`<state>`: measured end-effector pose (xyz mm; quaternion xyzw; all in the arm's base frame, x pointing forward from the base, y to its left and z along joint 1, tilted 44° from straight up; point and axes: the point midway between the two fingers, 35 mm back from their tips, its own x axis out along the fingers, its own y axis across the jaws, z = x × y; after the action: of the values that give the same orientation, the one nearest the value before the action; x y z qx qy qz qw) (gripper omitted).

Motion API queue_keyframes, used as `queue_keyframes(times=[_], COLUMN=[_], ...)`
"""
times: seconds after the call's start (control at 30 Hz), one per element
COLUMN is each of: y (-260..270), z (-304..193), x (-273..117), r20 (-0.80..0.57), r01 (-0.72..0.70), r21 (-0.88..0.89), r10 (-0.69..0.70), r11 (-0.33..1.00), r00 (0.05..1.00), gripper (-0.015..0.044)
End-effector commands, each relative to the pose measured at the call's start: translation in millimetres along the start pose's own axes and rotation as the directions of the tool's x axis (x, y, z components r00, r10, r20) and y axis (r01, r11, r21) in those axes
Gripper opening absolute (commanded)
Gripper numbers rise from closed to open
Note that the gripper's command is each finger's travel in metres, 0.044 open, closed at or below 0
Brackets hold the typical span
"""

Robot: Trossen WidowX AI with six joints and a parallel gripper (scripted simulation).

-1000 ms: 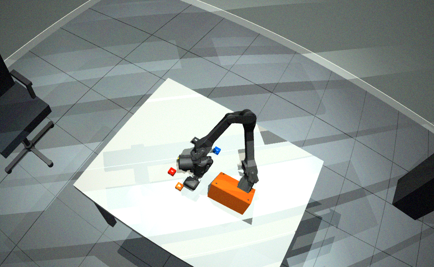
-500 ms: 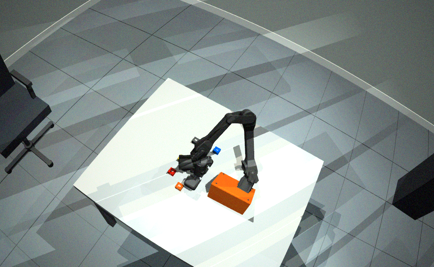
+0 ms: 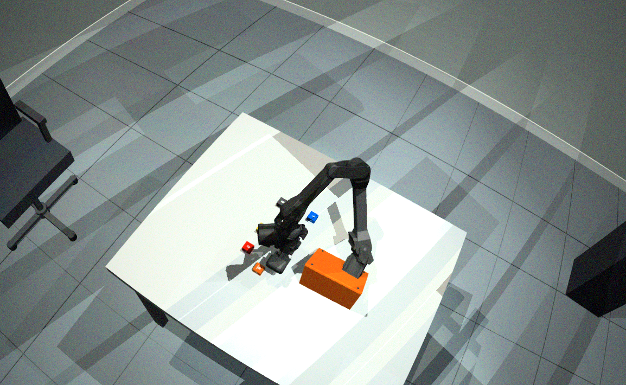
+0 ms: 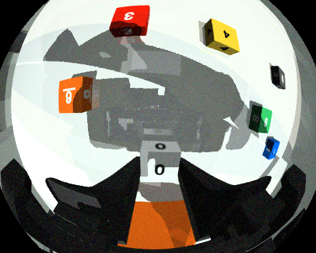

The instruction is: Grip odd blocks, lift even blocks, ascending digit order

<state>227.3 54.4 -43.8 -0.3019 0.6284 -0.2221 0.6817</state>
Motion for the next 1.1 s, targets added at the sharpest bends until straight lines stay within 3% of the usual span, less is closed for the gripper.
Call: queue_keyframes(times=[0.0,1.07], y=[0,0], z=[1,1], x=[-6,9], r20=[0.004,0.004], r01=[-0.009,-0.008], r21=[0.011,0.011], r10=[0.009,0.008], r11=[1.0,1.0], r00=[1.0,1.0], gripper=[0.012,0.012])
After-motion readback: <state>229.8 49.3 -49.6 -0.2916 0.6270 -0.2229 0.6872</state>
